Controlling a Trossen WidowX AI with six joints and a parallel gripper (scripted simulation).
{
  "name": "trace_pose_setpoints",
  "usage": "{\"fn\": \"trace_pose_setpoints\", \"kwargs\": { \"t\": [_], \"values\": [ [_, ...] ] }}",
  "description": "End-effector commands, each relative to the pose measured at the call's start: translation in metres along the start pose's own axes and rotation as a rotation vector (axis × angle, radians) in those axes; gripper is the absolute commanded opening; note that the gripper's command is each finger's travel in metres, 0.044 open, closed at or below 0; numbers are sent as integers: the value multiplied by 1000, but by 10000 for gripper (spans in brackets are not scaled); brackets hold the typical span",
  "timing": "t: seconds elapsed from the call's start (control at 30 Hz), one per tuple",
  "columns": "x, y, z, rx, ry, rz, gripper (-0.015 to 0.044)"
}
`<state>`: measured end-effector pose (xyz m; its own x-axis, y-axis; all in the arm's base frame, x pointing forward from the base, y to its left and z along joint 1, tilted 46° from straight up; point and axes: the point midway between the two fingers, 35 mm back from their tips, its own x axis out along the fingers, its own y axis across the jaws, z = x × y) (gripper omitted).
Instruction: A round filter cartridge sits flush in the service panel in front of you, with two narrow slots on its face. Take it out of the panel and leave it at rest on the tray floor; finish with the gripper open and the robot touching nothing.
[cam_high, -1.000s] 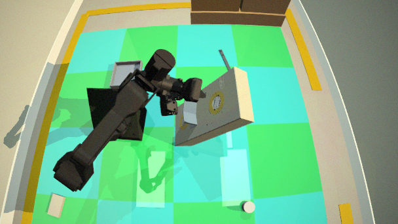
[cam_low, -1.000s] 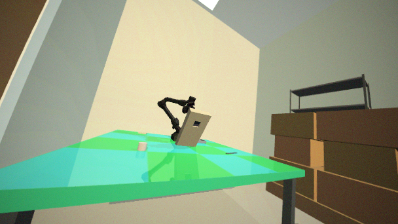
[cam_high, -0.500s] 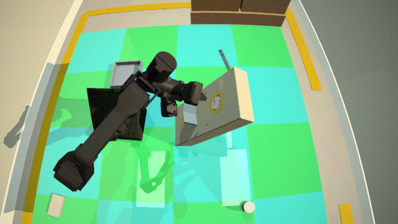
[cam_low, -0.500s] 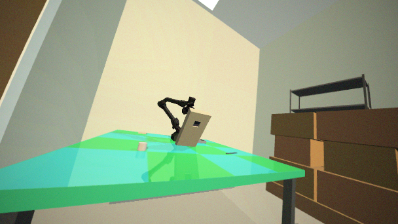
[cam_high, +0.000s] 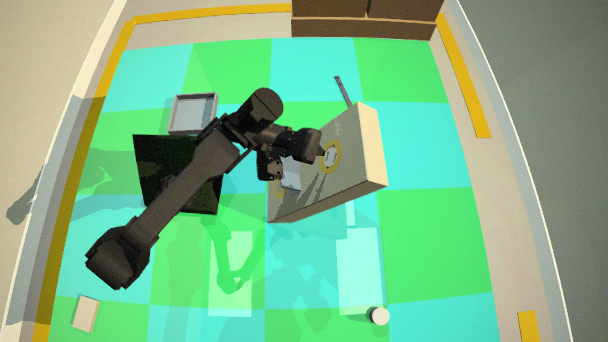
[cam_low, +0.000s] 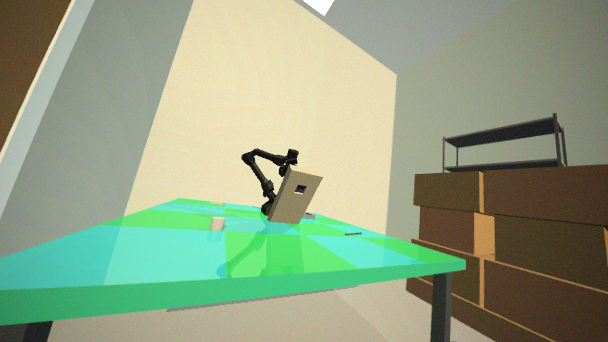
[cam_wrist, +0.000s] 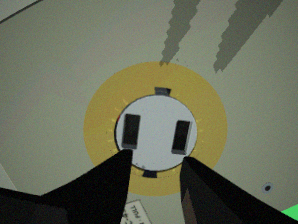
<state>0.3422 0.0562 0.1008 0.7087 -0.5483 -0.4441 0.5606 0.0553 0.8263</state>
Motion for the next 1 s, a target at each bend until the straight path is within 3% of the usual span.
{"fn": "trace_pose_setpoints", "kwargs": {
  "t": [0.0, 0.97],
  "values": [
    [7, -1, 0, -7, 2, -1, 109],
    [23, 0, 1, -8, 1, 6, 109]
  ]
}}
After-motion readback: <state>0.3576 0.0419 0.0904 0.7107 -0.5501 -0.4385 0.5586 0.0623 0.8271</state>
